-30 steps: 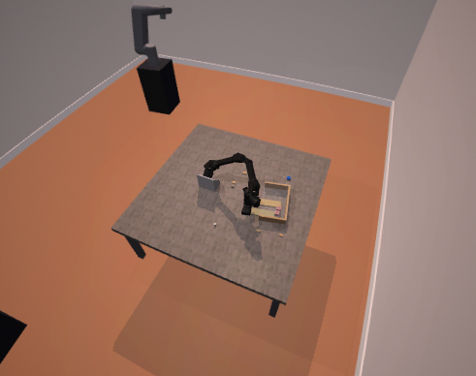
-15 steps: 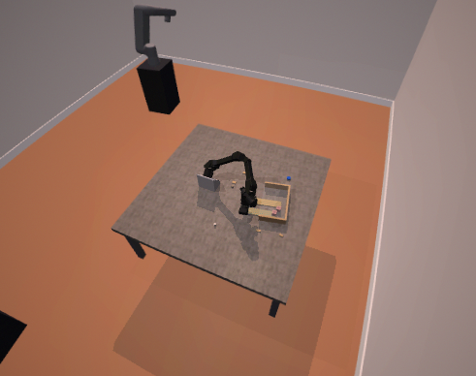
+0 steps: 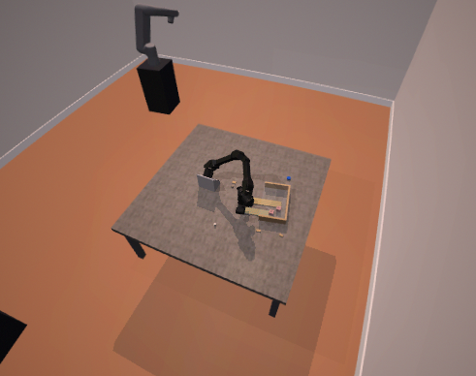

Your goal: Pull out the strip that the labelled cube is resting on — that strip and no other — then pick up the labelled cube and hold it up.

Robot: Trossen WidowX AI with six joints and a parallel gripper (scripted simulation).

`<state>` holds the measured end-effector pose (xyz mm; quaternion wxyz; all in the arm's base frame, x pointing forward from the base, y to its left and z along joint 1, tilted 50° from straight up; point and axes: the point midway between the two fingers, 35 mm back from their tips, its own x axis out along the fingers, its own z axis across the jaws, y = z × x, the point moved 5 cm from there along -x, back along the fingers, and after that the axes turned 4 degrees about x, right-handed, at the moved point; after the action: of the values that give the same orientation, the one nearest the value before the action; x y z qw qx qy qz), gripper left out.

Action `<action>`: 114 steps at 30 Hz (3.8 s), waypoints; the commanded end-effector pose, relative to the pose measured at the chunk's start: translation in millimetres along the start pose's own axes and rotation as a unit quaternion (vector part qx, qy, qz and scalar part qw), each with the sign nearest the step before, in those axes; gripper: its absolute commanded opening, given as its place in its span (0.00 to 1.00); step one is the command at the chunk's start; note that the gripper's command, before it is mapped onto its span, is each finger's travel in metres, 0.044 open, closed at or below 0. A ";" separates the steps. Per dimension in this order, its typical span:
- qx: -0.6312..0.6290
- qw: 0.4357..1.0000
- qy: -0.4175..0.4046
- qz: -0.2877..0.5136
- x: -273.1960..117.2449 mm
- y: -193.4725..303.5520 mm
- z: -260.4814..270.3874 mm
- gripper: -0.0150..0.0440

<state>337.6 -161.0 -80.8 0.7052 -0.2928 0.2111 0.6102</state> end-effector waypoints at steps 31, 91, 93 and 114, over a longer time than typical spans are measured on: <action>0.003 1.000 0.000 0.010 3.4 56.5 -3.2 0.25; 0.005 1.000 0.002 0.012 1.4 138.9 -9.3 0.25; 0.003 1.000 0.005 0.003 -11.4 131.9 -12.8 0.25; 0.063 0.998 0.003 0.011 -45.9 80.7 -7.3 0.83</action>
<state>240.3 -192.3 -71.7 0.7128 -0.2500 0.2542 0.6041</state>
